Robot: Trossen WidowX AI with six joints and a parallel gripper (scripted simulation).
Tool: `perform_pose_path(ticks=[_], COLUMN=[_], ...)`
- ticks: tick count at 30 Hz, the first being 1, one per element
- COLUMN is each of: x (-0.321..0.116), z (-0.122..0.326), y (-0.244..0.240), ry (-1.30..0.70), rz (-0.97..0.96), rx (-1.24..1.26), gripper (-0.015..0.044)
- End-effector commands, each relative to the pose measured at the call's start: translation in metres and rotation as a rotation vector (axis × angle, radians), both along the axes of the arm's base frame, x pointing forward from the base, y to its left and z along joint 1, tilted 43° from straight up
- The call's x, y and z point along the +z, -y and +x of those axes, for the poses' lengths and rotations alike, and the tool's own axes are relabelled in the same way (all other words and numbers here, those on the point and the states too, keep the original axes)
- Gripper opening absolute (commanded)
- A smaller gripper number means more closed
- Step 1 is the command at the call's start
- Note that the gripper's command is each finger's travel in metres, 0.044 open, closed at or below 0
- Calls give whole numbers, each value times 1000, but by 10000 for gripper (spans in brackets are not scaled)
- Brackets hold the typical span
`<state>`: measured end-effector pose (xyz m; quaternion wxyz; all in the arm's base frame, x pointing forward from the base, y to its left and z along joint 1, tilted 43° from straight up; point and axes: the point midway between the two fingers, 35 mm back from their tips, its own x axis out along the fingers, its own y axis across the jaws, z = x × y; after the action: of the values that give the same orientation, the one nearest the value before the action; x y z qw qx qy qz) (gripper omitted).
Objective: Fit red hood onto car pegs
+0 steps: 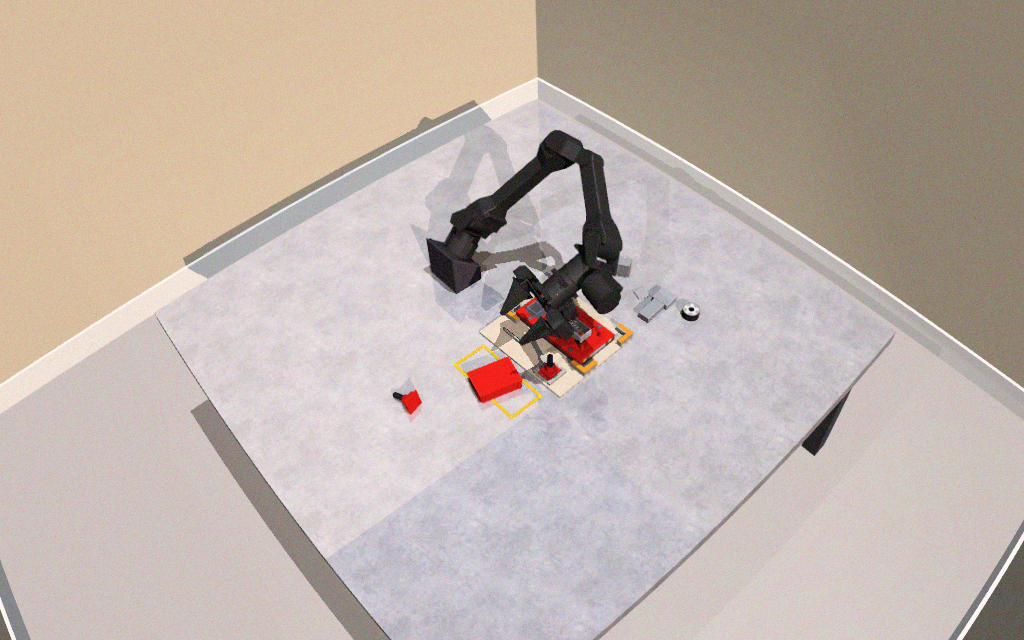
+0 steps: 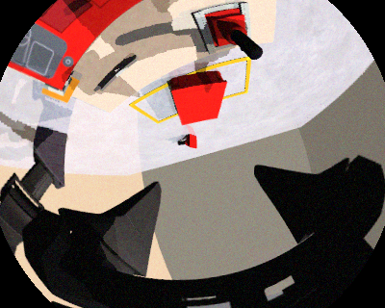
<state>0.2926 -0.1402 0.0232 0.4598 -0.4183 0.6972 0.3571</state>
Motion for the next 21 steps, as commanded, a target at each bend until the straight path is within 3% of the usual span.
perform_pose_path(ticks=[1,5,11,13,17,21], x=[-1,-1,-1,-7,-35,-57], z=[-3,-3,-3,-4,-8,-10], y=[-1,-1,-1,1,7,15], ry=[-8,-8,-8,-17,-22,57], rz=[1,1,1,49,330,610], rx=[-3,-3,-3,-5,-17,-39], gripper=[440,440,282,335,440,440])
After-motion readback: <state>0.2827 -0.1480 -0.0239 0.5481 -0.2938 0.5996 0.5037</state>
